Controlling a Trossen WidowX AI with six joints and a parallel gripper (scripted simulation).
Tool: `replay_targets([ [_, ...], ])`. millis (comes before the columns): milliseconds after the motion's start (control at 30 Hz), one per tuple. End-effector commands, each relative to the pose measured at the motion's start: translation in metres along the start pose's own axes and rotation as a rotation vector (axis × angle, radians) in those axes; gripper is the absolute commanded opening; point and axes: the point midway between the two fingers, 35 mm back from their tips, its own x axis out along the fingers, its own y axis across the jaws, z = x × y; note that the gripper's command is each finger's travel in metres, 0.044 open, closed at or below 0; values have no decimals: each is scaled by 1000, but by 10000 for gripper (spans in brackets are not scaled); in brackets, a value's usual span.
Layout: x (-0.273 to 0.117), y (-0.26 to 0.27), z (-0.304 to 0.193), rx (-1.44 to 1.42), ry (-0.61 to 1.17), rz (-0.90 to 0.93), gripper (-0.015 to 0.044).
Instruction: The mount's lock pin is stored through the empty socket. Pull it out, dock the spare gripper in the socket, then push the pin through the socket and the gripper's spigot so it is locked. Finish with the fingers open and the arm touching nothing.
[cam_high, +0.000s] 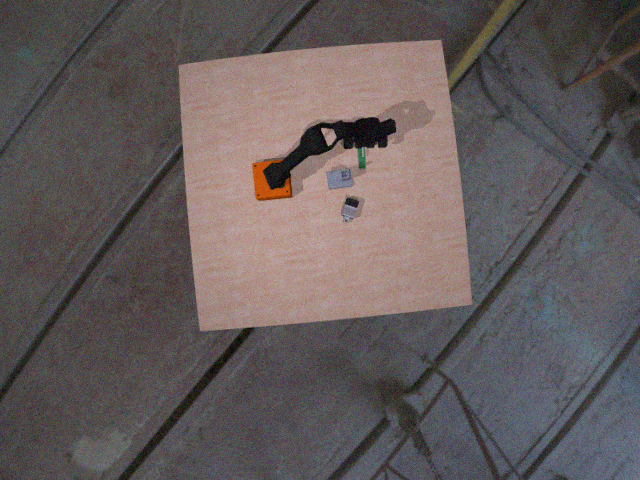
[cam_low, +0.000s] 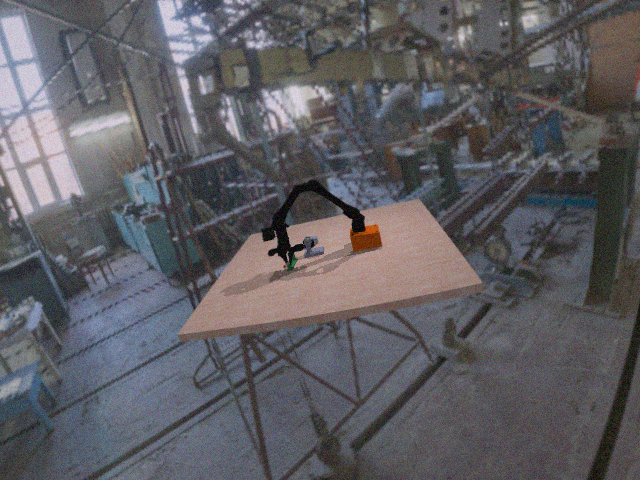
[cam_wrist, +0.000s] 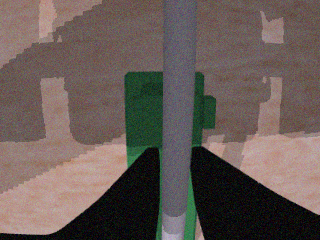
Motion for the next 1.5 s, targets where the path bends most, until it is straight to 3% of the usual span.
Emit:
replay_targets([
  [0, 2, 2, -1, -2, 5, 5, 9],
  [1100, -25, 8, 0, 1, 11, 31, 0],
  [1467, -40, 3, -29, 2, 14, 30, 0],
])
